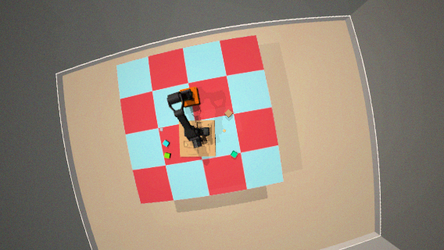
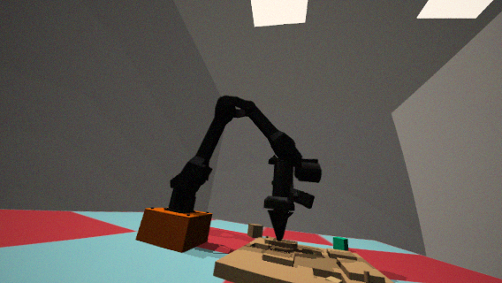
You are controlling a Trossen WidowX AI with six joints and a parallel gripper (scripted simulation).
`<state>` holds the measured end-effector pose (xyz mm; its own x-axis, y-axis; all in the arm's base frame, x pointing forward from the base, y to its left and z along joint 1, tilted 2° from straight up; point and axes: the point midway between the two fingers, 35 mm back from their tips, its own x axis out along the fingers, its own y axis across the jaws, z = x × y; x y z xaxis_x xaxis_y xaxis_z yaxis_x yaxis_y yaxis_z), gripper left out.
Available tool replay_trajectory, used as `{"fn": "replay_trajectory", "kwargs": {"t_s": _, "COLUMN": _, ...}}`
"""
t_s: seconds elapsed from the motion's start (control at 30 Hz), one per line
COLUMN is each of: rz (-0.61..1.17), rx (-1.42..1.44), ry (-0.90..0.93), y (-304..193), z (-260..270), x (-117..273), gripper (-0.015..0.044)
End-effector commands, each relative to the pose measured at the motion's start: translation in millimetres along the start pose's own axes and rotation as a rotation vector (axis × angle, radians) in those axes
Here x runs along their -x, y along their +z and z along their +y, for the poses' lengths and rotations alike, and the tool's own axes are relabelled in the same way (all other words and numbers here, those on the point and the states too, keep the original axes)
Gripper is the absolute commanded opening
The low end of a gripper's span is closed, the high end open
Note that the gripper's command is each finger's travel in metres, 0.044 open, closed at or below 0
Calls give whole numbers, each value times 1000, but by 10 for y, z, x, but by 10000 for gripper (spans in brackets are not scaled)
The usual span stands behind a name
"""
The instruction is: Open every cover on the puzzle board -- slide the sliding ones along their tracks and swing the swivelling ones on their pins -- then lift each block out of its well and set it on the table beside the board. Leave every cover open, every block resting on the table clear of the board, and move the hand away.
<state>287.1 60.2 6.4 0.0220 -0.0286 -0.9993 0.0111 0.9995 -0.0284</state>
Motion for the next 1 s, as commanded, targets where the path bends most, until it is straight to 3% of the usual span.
{"fn": "replay_trajectory", "kwargs": {"t_s": 0.0, "rz": 3, "rx": 4, "ry": -4, "y": -12, "z": -8, "x": -14, "gripper": 144}}
{"fn": "replay_trajectory", "kwargs": {"t_s": 0.97, "rz": 3, "rx": 4, "ry": -4, "y": -10, "z": -8, "x": -105, "gripper": 144}}
